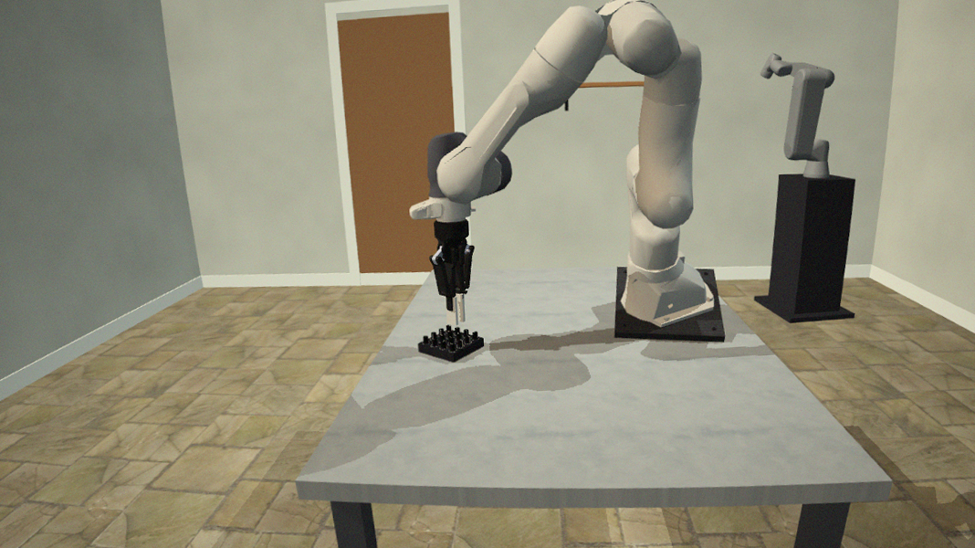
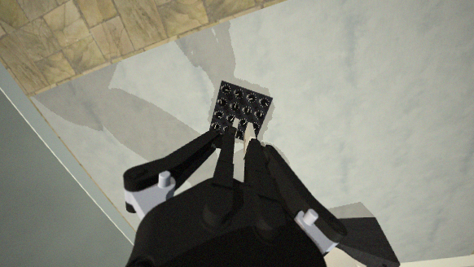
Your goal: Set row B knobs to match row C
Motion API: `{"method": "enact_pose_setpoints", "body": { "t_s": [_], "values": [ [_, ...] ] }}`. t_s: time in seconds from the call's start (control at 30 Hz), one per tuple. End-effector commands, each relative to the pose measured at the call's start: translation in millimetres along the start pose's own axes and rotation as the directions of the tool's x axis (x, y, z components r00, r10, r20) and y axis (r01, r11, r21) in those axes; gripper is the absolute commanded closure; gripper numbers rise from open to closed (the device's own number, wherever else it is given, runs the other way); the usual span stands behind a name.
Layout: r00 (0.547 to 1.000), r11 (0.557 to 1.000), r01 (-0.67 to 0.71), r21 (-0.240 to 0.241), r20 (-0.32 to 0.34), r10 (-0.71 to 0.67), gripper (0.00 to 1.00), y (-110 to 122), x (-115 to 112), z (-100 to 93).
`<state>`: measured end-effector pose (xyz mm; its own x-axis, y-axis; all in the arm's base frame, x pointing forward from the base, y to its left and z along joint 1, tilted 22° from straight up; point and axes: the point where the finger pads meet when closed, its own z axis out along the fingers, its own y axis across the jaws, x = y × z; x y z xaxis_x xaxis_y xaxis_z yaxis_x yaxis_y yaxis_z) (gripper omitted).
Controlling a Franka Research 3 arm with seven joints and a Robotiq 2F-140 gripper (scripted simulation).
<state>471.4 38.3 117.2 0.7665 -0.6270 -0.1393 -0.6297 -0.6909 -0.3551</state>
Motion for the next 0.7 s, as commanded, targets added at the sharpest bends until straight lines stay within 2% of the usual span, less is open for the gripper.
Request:
{"method": "enact_pose_setpoints", "body": {
  "t_s": [0.0,0.3,0.33,0.5,0.67],
  "values": [
    [1.000,1.000,-0.015,-0.004,0.008,0.015,0.88,2,-2,-0.8],
    [1.000,1.000,-0.015,-0.004,0.008,0.015,0.88,2,-2,-0.8],
    [1.000,1.000,-0.015,-0.004,0.008,0.015,0.00,2,-2,-0.9],
    [1.000,1.000,-0.015,-0.004,0.008,0.015,0.00,2,-1,-5.6],
    [1.000,1.000,-0.015,-0.004,0.008,0.015,0.00,2,-1,-23.0]
  ]
}}
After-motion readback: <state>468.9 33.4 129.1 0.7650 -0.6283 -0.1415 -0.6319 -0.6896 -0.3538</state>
